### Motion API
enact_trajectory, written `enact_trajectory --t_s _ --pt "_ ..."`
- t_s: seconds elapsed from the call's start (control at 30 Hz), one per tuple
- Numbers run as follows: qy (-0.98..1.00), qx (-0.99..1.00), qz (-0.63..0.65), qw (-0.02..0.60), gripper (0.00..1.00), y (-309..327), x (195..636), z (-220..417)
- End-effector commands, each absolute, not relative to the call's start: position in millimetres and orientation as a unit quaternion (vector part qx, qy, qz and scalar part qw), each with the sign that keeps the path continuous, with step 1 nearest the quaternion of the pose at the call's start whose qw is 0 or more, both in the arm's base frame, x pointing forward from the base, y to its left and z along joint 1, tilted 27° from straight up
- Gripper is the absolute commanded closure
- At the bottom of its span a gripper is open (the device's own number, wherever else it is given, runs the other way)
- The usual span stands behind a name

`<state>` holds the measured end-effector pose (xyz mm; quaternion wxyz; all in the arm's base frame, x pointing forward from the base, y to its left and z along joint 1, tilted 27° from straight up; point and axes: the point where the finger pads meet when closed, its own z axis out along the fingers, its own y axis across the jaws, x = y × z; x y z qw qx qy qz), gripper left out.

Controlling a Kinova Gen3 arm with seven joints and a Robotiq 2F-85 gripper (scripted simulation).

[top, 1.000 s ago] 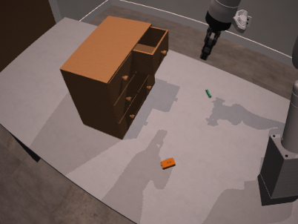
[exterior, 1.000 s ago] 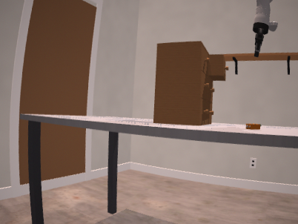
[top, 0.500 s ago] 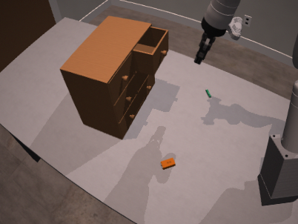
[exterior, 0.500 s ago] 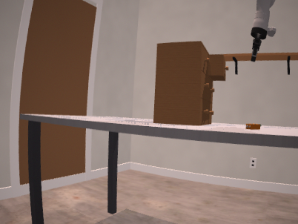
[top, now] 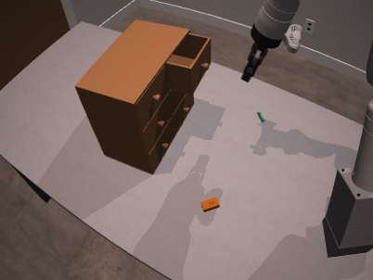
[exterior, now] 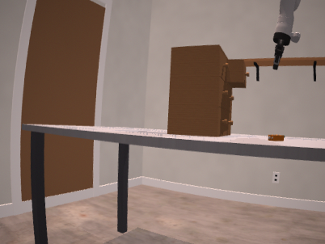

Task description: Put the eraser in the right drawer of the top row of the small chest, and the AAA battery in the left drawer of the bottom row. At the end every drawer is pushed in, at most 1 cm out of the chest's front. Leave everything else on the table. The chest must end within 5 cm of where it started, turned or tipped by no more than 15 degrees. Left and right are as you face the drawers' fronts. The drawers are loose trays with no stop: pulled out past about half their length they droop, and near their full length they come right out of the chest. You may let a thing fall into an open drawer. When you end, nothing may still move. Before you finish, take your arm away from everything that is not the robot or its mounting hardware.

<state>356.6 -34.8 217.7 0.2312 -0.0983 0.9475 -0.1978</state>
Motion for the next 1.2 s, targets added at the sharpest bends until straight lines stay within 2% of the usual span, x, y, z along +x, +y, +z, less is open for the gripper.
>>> enact_trajectory --t_s 0.0,0.07,0.1,0.93,1.17 --pt "0.948 -0.091 -0.195 0.232 0.00 -37 356 216" --pt "0.948 -0.091 -0.196 0.232 0.00 -37 356 216" --pt "0.949 -0.091 -0.195 0.232 1.00 -37 356 216" --pt "0.948 -0.093 -0.195 0.233 1.00 -36 358 216" --pt "0.947 -0.095 -0.195 0.236 1.00 -34 371 217"
